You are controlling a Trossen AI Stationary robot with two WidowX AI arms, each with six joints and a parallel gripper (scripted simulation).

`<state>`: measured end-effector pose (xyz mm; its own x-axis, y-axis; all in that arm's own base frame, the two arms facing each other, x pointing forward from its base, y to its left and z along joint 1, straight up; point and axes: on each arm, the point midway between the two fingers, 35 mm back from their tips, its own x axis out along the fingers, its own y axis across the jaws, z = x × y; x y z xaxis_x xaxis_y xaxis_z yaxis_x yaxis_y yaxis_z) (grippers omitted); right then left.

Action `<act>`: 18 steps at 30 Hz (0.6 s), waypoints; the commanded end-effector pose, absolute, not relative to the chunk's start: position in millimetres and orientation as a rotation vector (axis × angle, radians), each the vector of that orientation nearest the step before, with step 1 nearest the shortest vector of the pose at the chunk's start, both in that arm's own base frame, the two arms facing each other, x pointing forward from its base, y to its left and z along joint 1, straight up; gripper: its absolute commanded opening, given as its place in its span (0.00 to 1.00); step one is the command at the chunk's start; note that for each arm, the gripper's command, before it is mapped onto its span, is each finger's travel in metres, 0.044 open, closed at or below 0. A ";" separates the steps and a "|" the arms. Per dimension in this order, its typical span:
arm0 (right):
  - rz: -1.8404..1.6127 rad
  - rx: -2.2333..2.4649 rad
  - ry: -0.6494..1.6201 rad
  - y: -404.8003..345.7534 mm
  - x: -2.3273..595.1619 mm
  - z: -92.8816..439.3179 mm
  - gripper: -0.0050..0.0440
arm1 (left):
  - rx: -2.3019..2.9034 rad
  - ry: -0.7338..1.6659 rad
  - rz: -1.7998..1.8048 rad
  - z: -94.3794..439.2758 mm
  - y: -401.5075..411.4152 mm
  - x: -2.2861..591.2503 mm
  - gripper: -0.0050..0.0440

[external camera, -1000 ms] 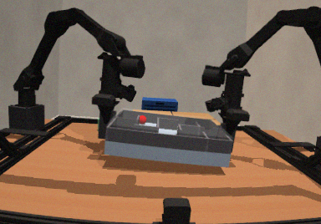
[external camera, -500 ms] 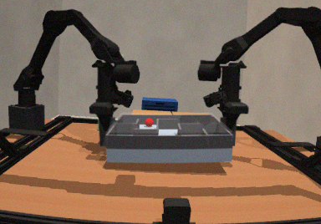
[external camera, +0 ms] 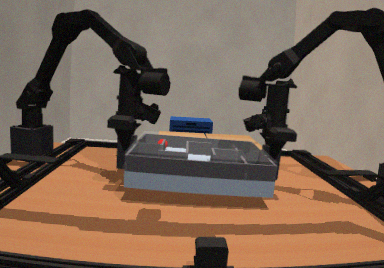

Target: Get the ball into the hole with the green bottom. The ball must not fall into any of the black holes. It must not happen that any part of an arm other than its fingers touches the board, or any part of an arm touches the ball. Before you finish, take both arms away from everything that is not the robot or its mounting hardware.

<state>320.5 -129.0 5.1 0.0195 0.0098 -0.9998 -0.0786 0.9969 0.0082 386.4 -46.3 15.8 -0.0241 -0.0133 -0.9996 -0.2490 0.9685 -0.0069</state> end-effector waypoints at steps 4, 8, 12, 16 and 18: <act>0.067 -0.054 1.518 -128.9 315.6 -0.5 0.14 | -0.208 1.613 0.189 24.1 -44.9 391.9 0.14; 0.064 -0.057 1.518 -128.7 315.5 -0.6 0.14 | -0.206 1.613 0.191 24.1 -45.0 392.0 0.14; 0.060 -0.060 1.520 -128.5 315.6 -0.1 0.14 | -0.202 1.612 0.195 23.7 -45.3 391.9 0.14; 0.066 -0.057 1.530 -128.0 315.7 -2.5 0.14 | -0.206 1.607 0.191 21.1 -46.0 391.7 0.14; 0.065 -0.058 1.537 -128.2 316.2 -7.2 0.14 | -0.204 1.598 0.192 12.5 -46.0 391.8 0.14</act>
<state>315.3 -127.9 -1.8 0.0370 0.0064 -0.9993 -0.0792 0.9969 0.0035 392.0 -46.3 20.2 -0.0394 -0.0139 -0.9991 -0.2492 0.9685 -0.0036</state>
